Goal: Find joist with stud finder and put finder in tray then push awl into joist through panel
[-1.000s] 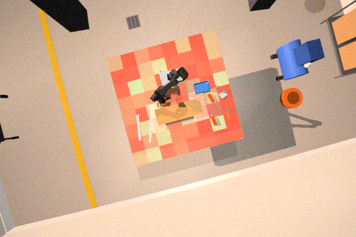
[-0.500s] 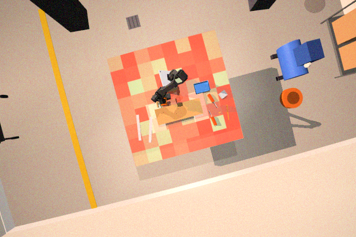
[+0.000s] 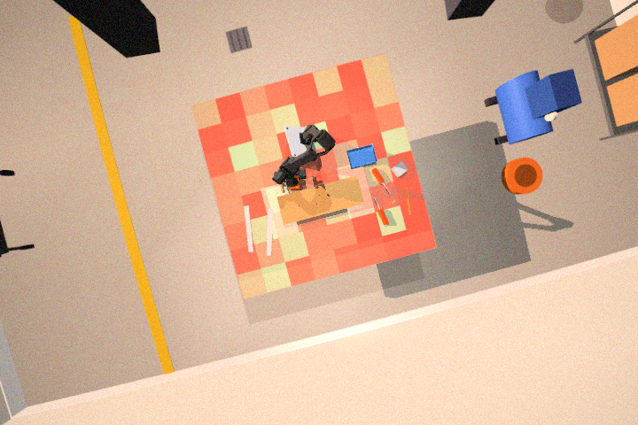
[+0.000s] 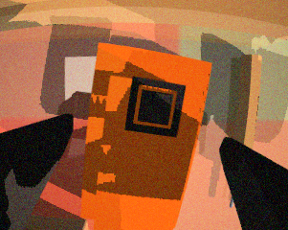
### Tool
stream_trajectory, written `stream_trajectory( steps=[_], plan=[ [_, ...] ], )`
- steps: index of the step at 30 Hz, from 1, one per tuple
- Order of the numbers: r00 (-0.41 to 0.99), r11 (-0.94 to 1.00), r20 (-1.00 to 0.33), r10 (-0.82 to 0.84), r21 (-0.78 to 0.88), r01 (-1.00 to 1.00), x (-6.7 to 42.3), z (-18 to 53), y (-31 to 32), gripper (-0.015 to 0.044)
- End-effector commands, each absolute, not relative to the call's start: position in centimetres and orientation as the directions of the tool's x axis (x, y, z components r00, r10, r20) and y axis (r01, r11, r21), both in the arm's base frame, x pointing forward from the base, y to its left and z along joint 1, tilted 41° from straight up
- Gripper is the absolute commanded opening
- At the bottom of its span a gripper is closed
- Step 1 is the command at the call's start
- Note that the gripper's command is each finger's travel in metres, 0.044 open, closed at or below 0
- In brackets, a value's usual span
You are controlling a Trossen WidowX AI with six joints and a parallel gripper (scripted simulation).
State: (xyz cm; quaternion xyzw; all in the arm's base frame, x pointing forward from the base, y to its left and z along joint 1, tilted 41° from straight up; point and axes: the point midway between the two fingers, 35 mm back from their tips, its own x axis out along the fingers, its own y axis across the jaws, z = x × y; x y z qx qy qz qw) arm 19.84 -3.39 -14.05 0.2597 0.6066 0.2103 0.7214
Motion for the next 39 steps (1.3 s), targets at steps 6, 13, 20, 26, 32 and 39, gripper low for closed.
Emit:
stream_trajectory(
  steps=[6, 13, 20, 26, 32, 39],
  plan=[
    [0.171, 0.769, -0.760, 0.627, 0.639, 0.019, 19.49, -14.34, -2.83, 0.0348],
    [0.171, 0.769, -0.760, 0.627, 0.639, 0.019, 19.49, -14.34, -2.83, 0.0301],
    [0.171, 0.769, -0.760, 0.627, 0.639, 0.019, 19.49, -14.34, -2.83, 0.0255],
    [0.171, 0.769, -0.760, 0.627, 0.639, 0.019, 19.49, -14.34, -2.83, 0.0215],
    [0.171, 0.769, -0.760, 0.627, 0.639, 0.019, 19.49, -14.34, -2.83, 0.0175],
    [0.171, 0.770, -0.761, 0.626, 0.637, 0.020, 19.87, -13.50, -3.82, 0.0030]
  ],
)
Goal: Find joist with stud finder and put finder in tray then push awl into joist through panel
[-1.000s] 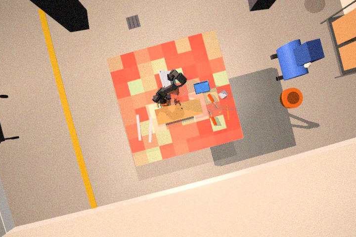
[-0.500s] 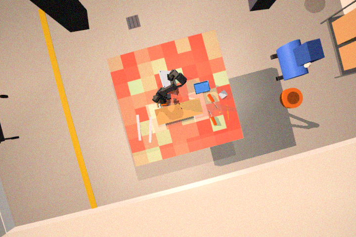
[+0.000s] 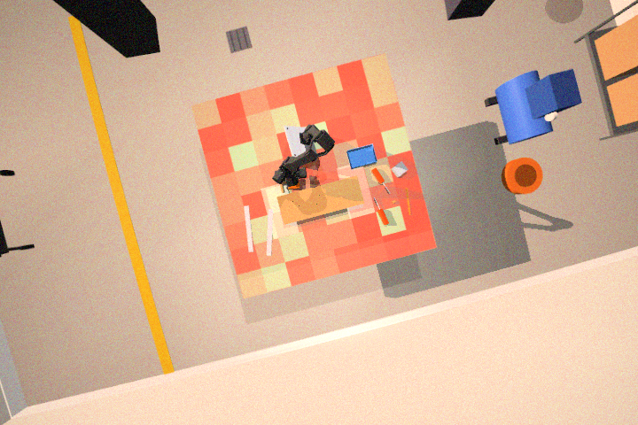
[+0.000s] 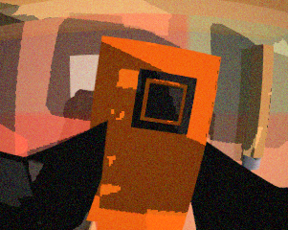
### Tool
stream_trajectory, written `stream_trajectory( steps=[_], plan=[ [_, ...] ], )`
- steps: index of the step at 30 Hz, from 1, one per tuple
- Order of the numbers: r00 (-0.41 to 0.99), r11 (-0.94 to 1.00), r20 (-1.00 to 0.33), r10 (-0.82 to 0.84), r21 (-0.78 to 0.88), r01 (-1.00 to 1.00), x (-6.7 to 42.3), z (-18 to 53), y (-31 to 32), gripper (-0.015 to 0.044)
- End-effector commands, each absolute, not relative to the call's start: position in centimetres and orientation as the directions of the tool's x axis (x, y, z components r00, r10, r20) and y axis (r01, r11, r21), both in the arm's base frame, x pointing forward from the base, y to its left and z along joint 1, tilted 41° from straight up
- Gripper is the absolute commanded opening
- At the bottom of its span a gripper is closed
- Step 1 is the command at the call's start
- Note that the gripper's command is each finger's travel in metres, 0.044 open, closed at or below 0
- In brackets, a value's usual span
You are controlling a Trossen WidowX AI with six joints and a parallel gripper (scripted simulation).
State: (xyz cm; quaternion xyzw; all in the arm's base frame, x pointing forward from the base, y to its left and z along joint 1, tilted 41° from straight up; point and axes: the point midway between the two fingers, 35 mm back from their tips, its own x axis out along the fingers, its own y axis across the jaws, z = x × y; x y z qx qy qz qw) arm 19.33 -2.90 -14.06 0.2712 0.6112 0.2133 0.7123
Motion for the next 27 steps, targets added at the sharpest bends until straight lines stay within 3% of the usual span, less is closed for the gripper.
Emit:
stream_trajectory(
  steps=[1, 15, 27],
  plan=[
    [0.171, 0.771, -0.762, 0.625, 0.637, 0.020, 20.0, -13.1, -4.2, 0.0004],
    [0.170, 0.771, -0.762, 0.625, 0.636, 0.020, 20.6, -6.6, -9.4, 0.0000],
    [0.172, 0.772, -0.760, 0.627, 0.636, -0.004, 23.4, -6.9, -10.7, 0.0000]
  ],
)
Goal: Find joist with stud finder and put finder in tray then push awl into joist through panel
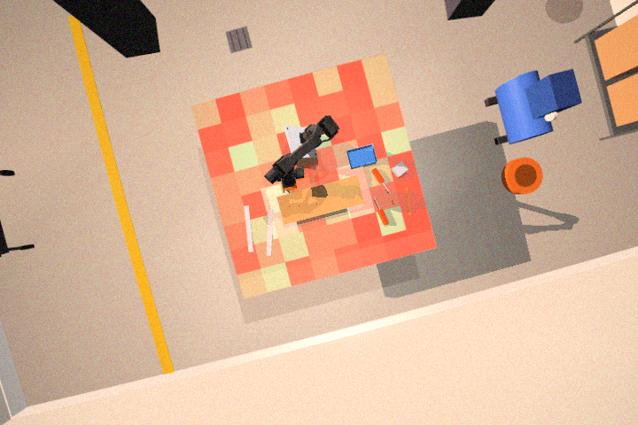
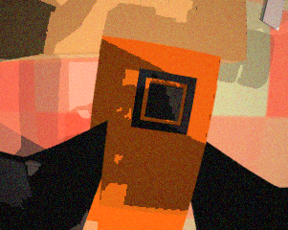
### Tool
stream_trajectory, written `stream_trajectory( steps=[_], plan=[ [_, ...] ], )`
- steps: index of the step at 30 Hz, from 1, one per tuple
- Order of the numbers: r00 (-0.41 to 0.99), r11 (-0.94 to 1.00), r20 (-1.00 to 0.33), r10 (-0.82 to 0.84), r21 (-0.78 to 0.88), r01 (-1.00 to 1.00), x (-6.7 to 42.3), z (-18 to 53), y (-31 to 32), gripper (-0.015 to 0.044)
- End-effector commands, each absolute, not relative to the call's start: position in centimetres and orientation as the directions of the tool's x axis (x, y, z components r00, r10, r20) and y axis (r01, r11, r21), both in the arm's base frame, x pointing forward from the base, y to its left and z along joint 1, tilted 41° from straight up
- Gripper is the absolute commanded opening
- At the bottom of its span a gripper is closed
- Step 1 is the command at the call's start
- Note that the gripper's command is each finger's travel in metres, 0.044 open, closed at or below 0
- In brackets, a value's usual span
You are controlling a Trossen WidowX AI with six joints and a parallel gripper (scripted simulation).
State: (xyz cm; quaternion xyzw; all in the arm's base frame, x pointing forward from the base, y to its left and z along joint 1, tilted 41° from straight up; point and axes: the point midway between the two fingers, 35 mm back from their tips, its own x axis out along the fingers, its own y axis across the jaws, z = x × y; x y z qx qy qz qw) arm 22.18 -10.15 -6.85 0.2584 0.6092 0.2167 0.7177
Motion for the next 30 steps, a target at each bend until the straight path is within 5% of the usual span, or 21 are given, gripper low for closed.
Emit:
stream_trajectory(
  steps=[1, 30],
  plan=[
    [0.172, 0.772, -0.760, 0.627, 0.635, -0.007, 23.8, -7.0, -10.9, 0.0000],
    [0.177, 0.762, -0.742, 0.647, 0.639, -0.106, 35.1, -8.6, -12.8, 0.0000]
  ],
)
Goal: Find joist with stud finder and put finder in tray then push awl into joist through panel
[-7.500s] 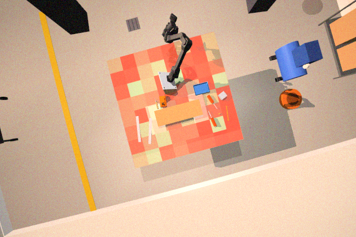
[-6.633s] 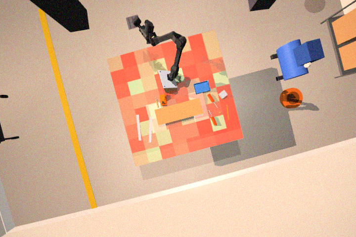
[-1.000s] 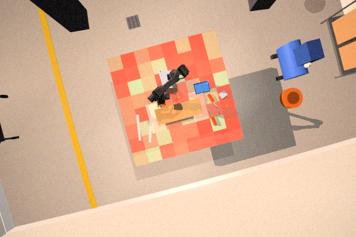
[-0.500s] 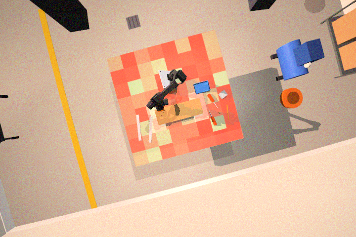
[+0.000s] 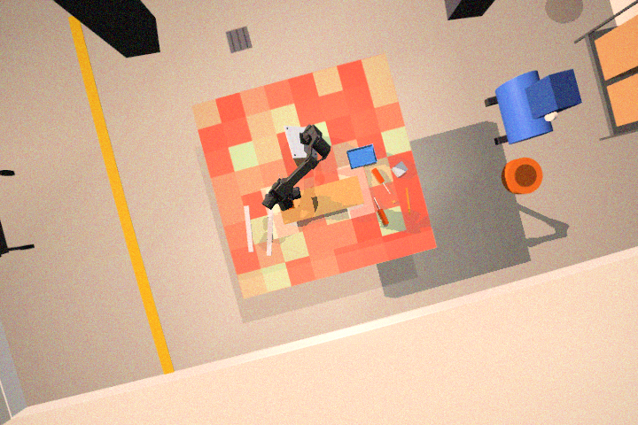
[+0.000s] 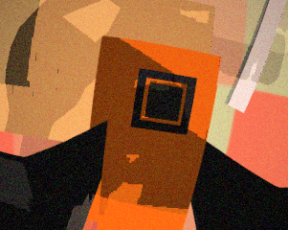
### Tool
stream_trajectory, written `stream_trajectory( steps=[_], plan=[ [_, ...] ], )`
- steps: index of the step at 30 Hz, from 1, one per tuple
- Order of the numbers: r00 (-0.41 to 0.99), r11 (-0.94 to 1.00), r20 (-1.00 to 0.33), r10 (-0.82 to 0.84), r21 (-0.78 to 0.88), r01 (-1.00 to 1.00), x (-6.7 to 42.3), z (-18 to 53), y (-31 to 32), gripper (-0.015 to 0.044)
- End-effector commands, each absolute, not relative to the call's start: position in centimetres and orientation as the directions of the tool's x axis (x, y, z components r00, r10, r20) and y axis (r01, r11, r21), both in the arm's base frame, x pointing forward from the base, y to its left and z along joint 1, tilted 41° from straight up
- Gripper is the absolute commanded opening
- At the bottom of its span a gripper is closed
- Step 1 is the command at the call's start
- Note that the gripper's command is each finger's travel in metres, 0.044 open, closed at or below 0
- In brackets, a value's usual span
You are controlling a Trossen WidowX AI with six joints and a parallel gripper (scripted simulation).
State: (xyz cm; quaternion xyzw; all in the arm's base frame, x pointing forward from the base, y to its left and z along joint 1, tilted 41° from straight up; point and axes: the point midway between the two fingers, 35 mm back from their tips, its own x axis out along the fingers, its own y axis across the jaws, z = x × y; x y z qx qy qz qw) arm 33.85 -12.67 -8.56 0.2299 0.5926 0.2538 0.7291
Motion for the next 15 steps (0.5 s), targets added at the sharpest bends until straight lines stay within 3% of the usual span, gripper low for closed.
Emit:
stream_trajectory(
  steps=[1, 15],
  plan=[
    [0.176, 0.761, -0.741, 0.648, 0.639, -0.110, 35.5, -8.7, -12.7, 0.0000],
    [0.176, 0.756, -0.735, 0.654, 0.641, -0.132, 37.8, -9.7, -12.1, 0.0000]
  ],
)
